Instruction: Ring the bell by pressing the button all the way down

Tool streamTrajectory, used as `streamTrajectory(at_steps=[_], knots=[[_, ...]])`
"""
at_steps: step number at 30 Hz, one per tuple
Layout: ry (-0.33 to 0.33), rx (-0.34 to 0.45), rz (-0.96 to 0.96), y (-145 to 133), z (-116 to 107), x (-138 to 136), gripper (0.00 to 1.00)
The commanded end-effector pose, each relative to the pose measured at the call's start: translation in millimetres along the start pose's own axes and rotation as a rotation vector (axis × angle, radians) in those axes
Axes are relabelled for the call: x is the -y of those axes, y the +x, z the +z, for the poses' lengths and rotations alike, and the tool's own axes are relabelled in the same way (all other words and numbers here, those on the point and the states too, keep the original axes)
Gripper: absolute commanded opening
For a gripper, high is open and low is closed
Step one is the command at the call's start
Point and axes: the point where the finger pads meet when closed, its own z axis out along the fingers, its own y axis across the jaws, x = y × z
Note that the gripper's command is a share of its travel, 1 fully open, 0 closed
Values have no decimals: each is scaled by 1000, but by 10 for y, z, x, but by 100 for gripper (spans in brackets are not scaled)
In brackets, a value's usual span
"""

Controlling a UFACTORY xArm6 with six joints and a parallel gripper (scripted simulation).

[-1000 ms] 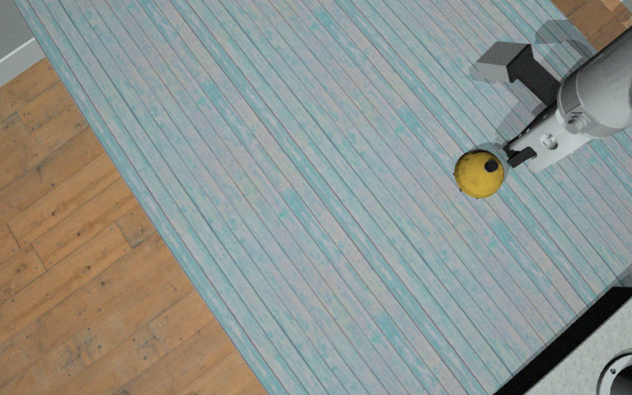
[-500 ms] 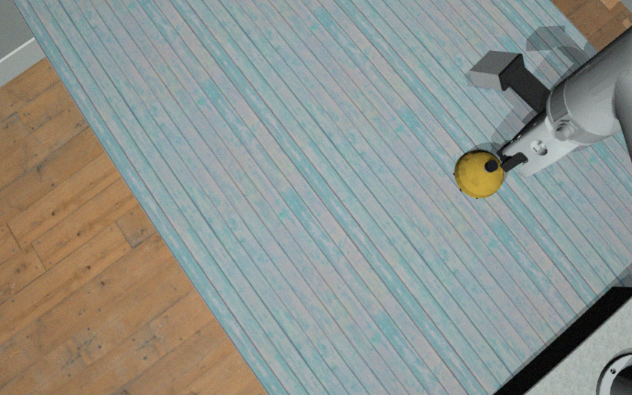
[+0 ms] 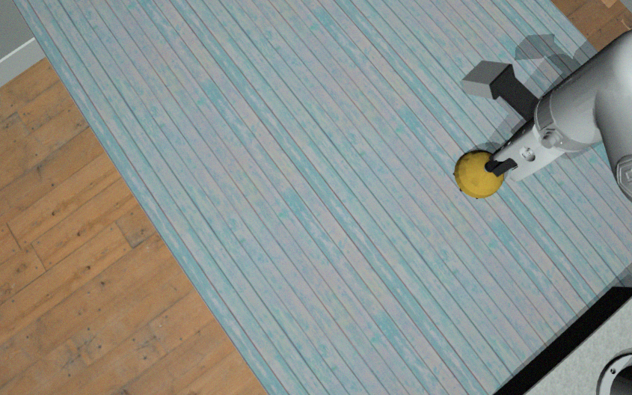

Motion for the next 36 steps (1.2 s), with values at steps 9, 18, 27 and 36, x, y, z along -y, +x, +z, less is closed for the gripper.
streamTrajectory(at_steps=[9, 18, 27, 36], knots=[[-1, -4, 0, 19, 113, -2, 0], [-1, -4, 0, 19, 130, -2, 0], [-1, -4, 0, 19, 130, -2, 0], [-1, -4, 0, 19, 151, -2, 0]])
